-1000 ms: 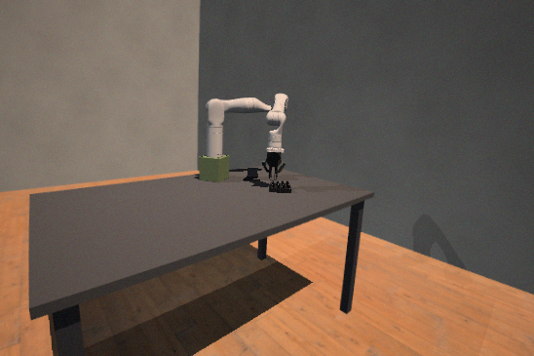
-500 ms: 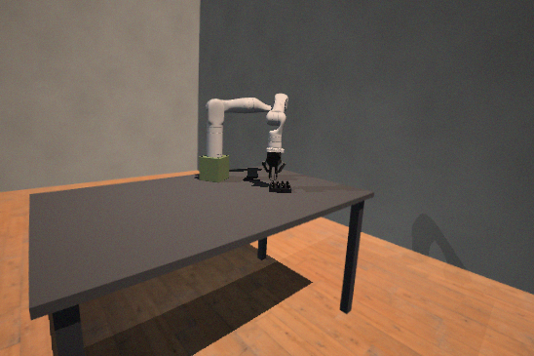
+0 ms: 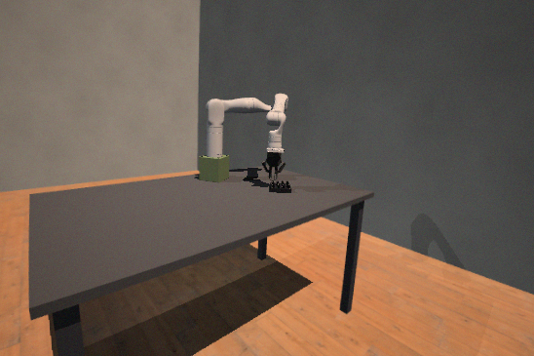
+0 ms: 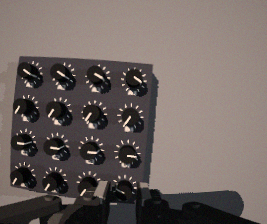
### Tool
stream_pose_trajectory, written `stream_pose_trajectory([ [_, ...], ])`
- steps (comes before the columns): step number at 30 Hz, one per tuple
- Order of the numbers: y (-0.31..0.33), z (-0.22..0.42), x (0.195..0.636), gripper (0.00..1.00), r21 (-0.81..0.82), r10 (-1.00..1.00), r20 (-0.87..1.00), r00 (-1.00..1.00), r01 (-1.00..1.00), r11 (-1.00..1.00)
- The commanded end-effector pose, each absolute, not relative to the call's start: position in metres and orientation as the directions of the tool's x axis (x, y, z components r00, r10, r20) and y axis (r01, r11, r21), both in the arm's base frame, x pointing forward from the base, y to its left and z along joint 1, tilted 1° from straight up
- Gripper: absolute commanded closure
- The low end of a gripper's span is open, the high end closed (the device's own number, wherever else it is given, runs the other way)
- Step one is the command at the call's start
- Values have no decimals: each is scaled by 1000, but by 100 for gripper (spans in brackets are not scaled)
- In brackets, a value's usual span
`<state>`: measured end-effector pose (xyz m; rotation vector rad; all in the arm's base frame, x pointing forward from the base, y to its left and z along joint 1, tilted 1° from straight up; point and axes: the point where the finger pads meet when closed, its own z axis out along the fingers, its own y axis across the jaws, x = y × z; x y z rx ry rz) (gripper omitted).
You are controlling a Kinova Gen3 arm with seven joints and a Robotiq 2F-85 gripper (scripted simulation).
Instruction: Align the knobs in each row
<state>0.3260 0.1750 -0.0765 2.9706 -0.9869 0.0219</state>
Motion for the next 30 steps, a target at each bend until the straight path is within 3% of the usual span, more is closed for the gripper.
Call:
stream_pose_trajectory([
  [1, 175, -77, 326, 81, 6, -598, 17, 801, -598, -801],
  [30, 175, -89, 326, 81, 6, -598, 17, 801, -599, -801],
])
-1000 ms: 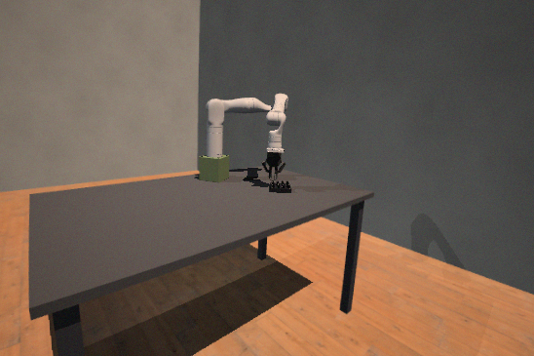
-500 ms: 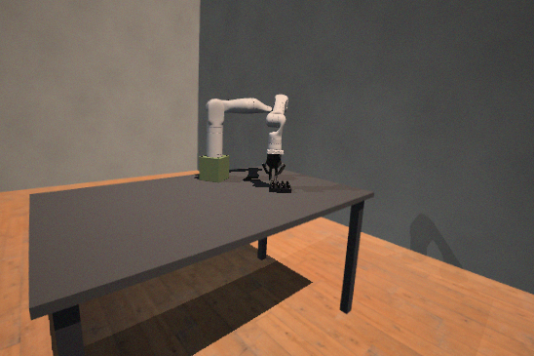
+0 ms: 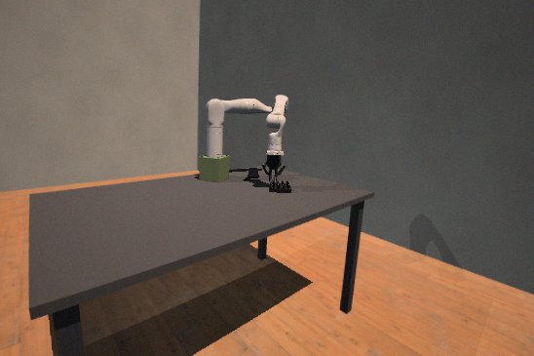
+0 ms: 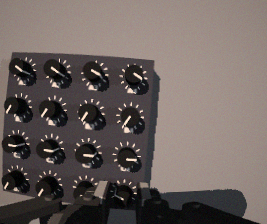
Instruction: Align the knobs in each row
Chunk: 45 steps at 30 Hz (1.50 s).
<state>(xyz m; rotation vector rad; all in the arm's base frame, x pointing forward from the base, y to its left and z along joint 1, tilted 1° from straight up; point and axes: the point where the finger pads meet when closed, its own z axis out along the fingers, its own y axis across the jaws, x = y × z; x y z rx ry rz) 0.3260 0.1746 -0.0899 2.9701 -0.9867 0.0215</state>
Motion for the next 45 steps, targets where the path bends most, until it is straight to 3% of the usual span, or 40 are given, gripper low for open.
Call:
stream_pose_trajectory([
  [1, 175, -89, 326, 81, 6, -598, 17, 801, -599, -801],
  [32, 175, -89, 326, 81, 6, -598, 17, 801, -599, -801],
  [33, 175, -89, 326, 92, 6, -598, 17, 801, -599, -801],
  [45, 175, -89, 326, 92, 6, -598, 17, 801, -599, -801],
])
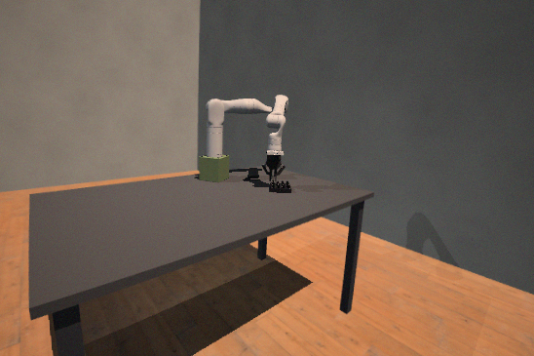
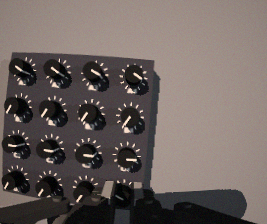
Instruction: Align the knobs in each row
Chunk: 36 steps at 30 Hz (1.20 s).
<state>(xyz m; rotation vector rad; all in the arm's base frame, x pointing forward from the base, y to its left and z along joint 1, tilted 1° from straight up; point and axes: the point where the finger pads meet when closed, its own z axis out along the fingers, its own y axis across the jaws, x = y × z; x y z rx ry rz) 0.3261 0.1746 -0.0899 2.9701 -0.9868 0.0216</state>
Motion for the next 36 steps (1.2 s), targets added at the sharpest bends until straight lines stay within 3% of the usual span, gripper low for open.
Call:
stream_pose_trajectory([
  [1, 175, -89, 326, 92, 6, -598, 17, 801, -599, -801],
  [36, 175, -89, 326, 92, 6, -586, 17, 810, -586, -810],
])
